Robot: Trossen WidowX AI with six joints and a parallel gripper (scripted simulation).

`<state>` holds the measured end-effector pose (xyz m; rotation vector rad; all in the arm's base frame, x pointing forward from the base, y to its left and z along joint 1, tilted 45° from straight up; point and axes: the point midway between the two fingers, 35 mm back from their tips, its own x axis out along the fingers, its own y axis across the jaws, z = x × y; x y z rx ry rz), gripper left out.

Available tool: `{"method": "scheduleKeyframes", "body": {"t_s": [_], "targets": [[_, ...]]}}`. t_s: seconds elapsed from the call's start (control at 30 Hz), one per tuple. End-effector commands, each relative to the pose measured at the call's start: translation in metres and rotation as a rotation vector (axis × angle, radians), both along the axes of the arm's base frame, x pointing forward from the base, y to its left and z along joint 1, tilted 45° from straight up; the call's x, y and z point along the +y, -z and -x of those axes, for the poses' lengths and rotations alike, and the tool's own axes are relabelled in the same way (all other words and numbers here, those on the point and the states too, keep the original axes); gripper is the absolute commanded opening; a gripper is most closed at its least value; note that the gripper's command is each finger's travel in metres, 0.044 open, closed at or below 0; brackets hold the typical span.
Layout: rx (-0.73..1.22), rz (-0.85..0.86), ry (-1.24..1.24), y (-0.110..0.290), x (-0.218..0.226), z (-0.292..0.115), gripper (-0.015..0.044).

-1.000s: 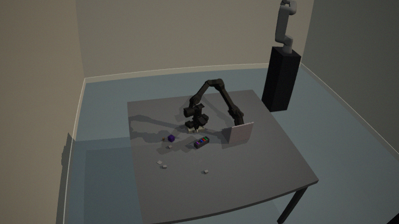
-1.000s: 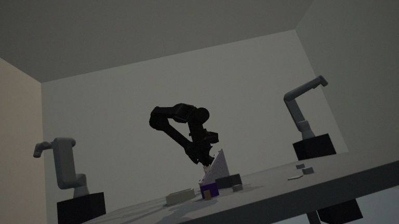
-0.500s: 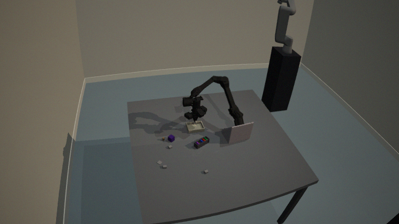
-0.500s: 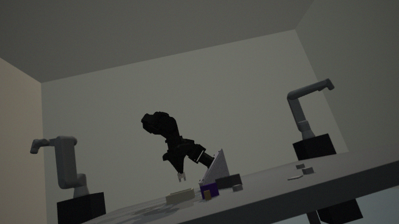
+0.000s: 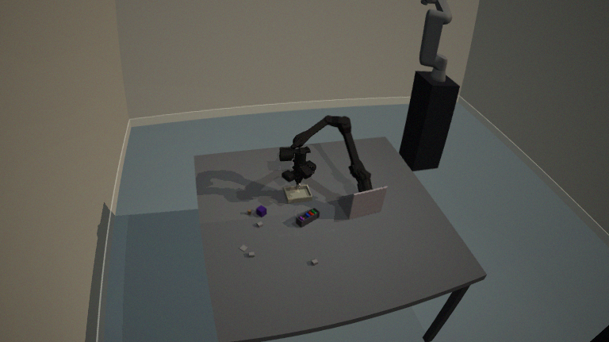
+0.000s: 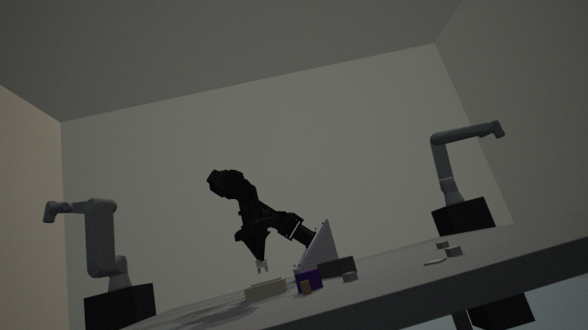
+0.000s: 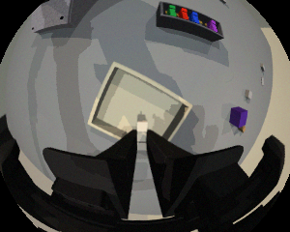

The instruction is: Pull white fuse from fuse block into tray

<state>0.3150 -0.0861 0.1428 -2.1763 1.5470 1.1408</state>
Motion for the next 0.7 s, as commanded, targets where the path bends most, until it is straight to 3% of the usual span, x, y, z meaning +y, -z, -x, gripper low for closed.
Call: {"method": "scheduleKeyframes", "body": {"t_s": [0.0, 0.57, 0.67], "targets": [[0.005, 0.001, -0.001, 0.005, -0.005, 0.0, 0.0], [0.004, 0.003, -0.001, 0.021, -0.022, -0.003, 0.0], [0.0, 0.007, 0.002, 0.018, -0.02, -0.003, 0.0079]]}}
